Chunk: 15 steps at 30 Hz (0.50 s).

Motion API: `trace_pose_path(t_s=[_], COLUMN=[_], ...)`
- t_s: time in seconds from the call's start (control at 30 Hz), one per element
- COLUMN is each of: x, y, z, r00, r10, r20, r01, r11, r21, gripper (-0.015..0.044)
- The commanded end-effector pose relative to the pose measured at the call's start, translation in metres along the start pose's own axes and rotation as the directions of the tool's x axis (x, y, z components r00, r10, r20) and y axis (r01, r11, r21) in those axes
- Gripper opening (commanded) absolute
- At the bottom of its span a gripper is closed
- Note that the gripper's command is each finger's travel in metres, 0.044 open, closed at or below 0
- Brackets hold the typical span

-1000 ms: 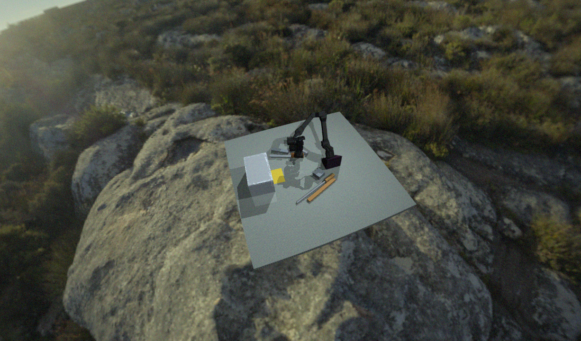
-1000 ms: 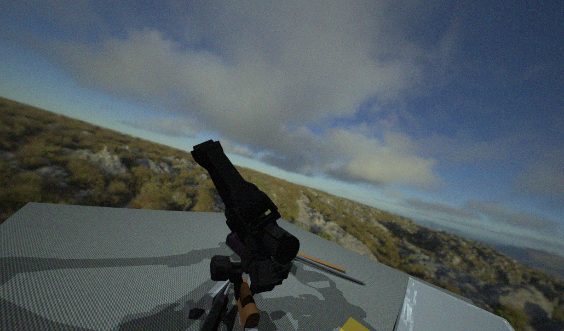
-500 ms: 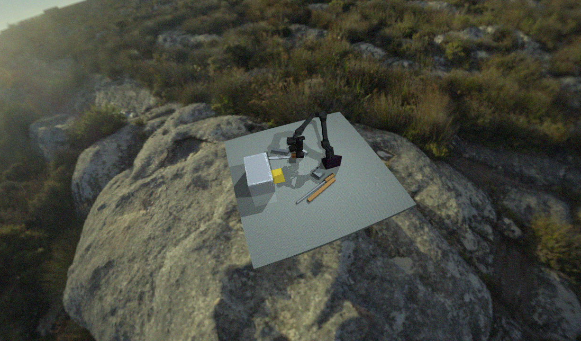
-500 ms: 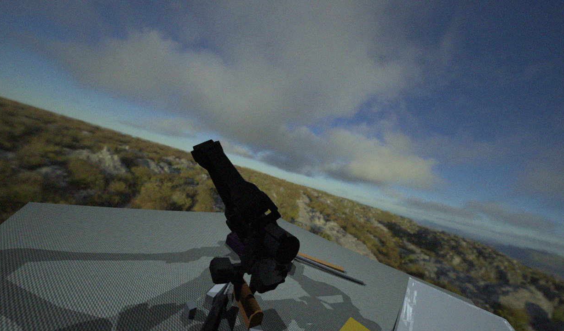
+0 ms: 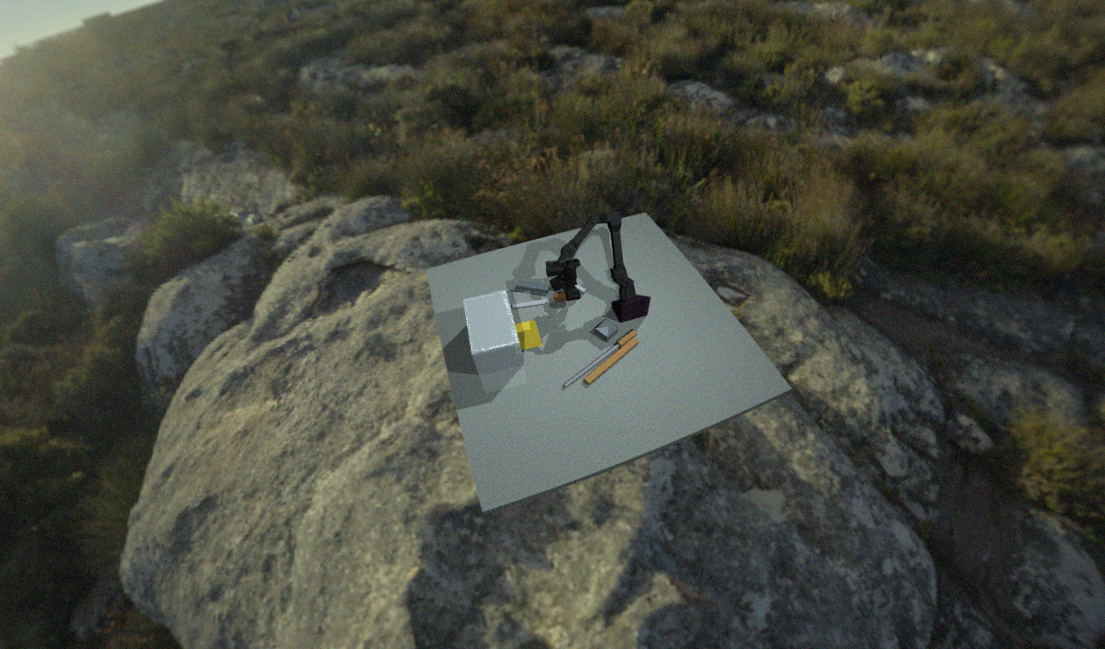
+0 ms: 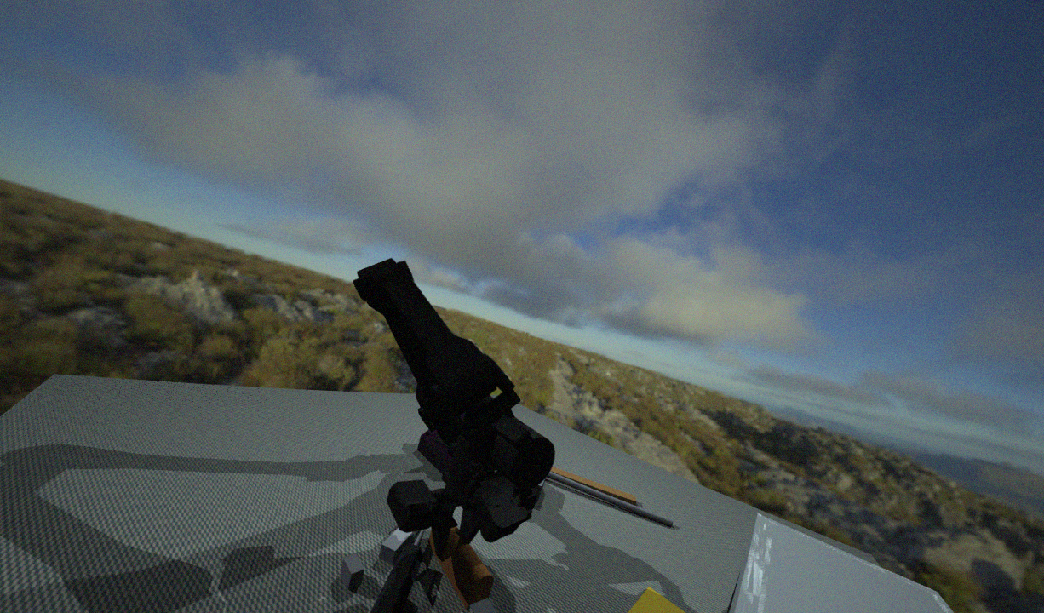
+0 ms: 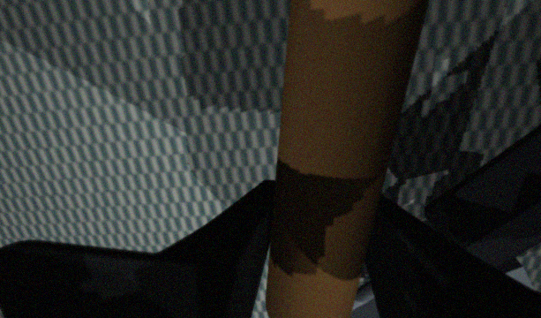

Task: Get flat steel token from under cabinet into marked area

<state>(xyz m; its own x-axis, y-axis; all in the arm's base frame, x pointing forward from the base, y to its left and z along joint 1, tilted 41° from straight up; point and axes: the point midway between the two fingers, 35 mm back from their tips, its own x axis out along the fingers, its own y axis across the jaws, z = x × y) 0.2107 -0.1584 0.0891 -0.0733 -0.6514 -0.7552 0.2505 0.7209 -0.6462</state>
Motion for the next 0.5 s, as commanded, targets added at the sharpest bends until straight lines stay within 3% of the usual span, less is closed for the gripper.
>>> trace_pose_path(t_s=[0.0,0.47], x=[-0.0007,-0.0007], y=[-0.0003,-0.0001], z=[0.0012,0.0012], r00=[1.000,1.000], r10=[0.000,0.000], r20=[0.003,0.003], r01=[0.000,0.000], r11=[0.999,0.988], r21=[-0.042,-0.152], gripper=[0.0000,0.0000])
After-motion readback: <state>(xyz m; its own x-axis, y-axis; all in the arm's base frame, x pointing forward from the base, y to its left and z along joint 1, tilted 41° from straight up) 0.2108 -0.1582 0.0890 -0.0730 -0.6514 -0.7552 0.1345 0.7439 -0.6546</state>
